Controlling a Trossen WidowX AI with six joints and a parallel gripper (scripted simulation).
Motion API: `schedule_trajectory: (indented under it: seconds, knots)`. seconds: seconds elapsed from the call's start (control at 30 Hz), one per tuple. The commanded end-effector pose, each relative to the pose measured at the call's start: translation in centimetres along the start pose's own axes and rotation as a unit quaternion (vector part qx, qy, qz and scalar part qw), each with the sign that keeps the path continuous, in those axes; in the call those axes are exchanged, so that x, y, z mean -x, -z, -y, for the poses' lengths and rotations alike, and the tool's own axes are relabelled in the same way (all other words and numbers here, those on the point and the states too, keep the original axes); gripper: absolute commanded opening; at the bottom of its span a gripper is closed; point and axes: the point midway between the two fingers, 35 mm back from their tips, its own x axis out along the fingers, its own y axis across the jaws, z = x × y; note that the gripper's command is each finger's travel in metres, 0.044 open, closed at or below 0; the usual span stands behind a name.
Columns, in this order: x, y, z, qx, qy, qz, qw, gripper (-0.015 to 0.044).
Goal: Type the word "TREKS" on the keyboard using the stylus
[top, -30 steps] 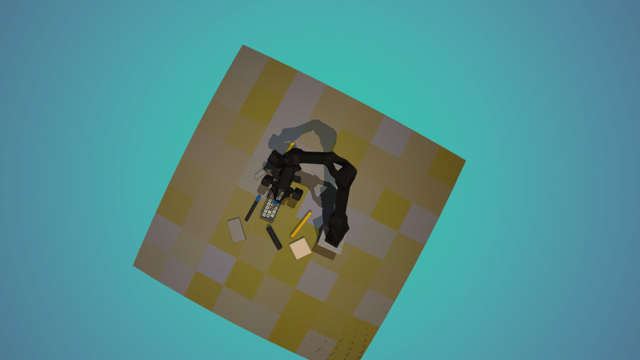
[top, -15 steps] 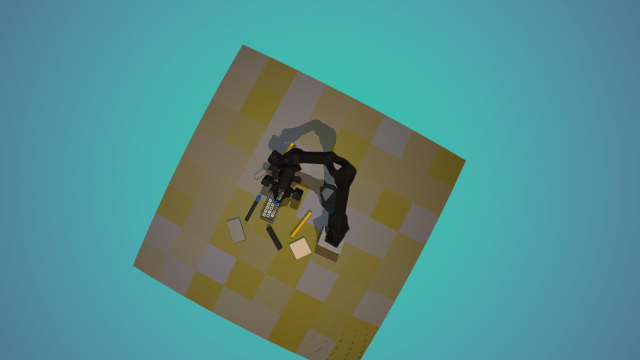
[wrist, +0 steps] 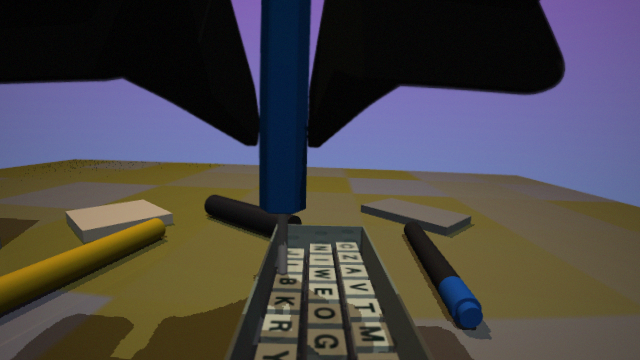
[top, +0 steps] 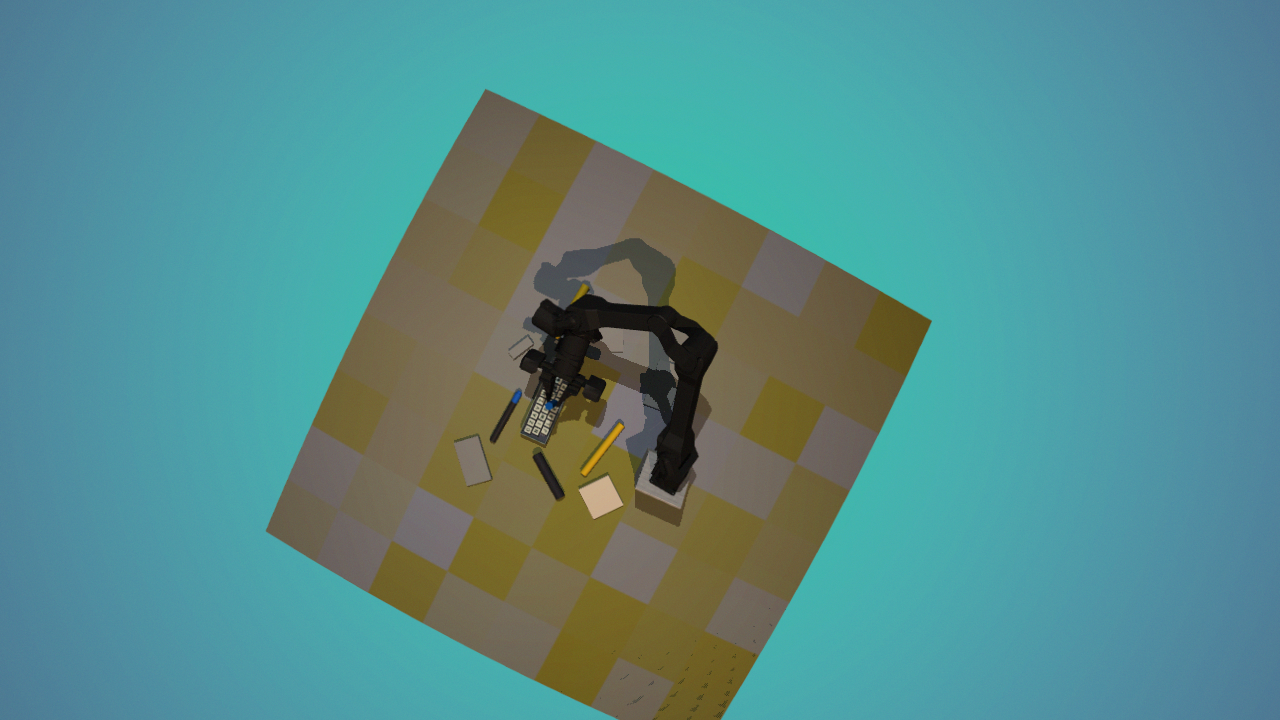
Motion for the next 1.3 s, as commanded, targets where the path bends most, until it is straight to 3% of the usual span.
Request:
schedule_trajectory:
  seconds: [0.0,0.4,0.67,1.13,1.23,1.27]
  knots:
    - [0.6,0.9,0.0,-0.003,0.0,-0.001,1.0,0.0081]
    - [0.2,0.7,-0.3,0.003,-0.002,0.001,1.0,0.0]
    - [-1.8,2.5,-1.9,-0.003,0.0,-0.002,1.0,0.0]
    - [-2.8,0.7,-1.9,-0.003,0.0,-0.001,1.0,0.0]
    - [-3.0,0.6,-2.0,-0.003,0.0,-0.001,1.0,0.0079]
    - [-3.0,0.6,-2.0,-0.003,0.0,-0.001,1.0,0.0081]
